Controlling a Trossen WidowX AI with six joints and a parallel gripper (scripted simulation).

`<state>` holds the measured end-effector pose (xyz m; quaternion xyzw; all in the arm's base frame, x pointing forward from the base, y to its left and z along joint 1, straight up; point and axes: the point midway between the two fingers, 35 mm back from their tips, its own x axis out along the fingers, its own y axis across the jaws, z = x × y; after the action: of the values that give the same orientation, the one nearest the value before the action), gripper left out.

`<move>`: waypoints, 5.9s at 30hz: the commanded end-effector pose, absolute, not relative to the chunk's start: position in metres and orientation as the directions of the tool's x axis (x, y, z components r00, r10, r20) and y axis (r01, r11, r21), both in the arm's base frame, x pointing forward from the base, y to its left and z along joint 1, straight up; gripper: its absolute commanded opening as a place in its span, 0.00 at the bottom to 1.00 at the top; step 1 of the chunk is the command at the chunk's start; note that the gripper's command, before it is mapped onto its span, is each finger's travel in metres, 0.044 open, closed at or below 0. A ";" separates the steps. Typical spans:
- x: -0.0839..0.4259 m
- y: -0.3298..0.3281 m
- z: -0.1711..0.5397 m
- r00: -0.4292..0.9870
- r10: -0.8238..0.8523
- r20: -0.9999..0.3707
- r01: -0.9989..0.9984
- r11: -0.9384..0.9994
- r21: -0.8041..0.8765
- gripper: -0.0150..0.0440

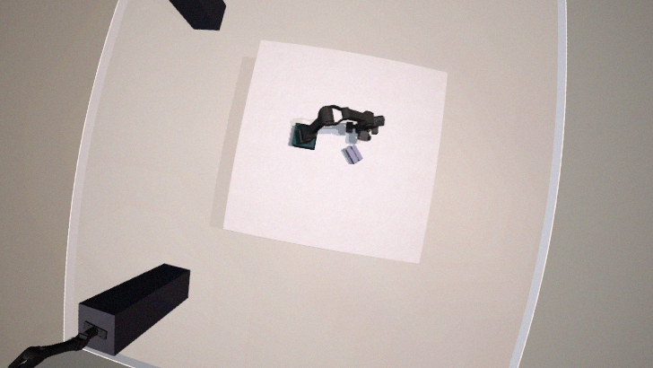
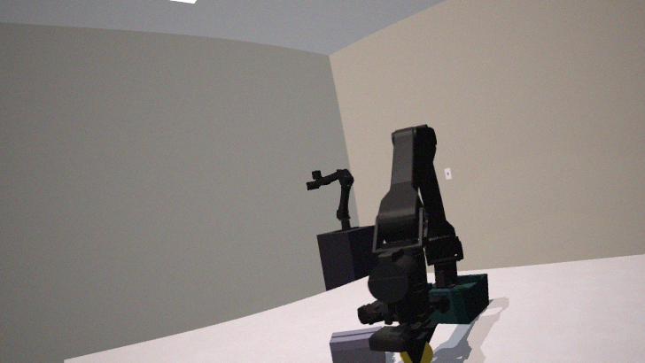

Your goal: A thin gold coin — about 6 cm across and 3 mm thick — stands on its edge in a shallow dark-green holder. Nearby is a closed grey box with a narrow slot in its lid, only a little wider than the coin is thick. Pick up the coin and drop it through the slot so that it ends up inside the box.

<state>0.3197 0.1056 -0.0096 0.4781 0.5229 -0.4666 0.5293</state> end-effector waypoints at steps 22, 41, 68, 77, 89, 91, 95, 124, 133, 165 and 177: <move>0.319 0.105 0.058 0.029 0.008 -1.000 0.994 0.105 0.030 0.25; 0.325 0.103 0.061 0.030 0.008 -1.000 0.830 0.556 0.029 0.25; 0.327 0.059 0.061 0.030 0.004 -1.000 0.781 0.623 0.026 0.25; 0.324 0.035 0.061 0.030 0.002 -1.000 0.781 0.624 0.025 0.25; 0.318 0.004 0.060 0.029 -0.001 -1.000 0.781 0.624 0.022 0.25; 0.317 -0.001 0.060 0.029 -0.001 -1.000 0.781 0.624 0.022 0.25; 0.314 -0.011 0.060 0.029 -0.002 -1.000 0.781 0.624 0.021 0.25; 0.305 -0.039 0.060 0.026 -0.005 -1.000 0.784 0.620 0.018 0.25; 0.302 -0.045 0.060 0.026 -0.005 -1.000 0.779 0.627 0.017 0.25; 0.301 -0.043 0.051 0.027 -0.004 -1.000 0.784 0.620 0.018 0.25; 0.303 -0.044 0.045 0.027 -0.004 -1.000 0.784 0.620 0.018 0.25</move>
<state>0.3029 -0.0434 0.0472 0.3093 0.6282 -0.3039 0.6461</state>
